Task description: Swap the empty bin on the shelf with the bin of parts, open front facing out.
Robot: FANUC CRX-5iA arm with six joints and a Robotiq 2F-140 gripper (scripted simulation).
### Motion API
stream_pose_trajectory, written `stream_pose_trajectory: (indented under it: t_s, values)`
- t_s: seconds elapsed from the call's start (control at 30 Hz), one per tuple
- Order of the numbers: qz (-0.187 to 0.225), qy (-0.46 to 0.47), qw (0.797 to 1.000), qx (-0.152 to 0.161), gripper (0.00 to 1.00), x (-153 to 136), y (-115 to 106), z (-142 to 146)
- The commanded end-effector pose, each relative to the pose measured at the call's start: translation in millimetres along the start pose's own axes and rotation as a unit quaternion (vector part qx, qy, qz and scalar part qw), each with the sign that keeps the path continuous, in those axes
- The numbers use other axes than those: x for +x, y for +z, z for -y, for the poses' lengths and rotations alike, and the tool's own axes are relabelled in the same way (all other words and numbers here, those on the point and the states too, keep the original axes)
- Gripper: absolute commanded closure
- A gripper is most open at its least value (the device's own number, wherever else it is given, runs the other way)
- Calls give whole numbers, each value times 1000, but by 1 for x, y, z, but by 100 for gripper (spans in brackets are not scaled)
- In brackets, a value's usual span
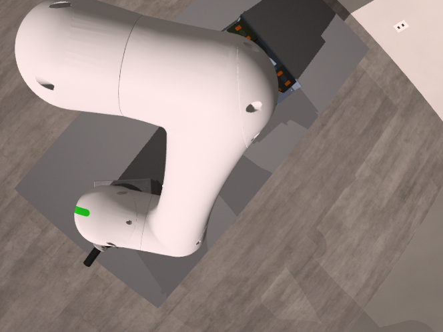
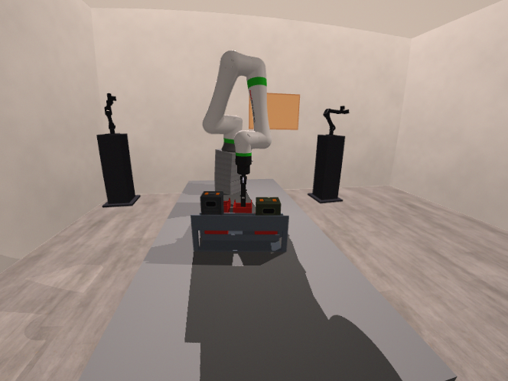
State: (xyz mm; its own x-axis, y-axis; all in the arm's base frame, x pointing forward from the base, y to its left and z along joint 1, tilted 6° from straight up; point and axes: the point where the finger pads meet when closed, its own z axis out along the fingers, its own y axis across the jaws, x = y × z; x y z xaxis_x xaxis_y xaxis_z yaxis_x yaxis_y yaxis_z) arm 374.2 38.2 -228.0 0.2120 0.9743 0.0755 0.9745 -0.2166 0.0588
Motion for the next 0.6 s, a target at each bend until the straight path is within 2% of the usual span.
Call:
stream_pose_trajectory:
  t_s: [0.0, 0.57]
  values:
    - [0, 0, 1000, 0, 38, 0, 0, 0]
    - [0, 0, 1000, 0, 38, 0, -12, 0]
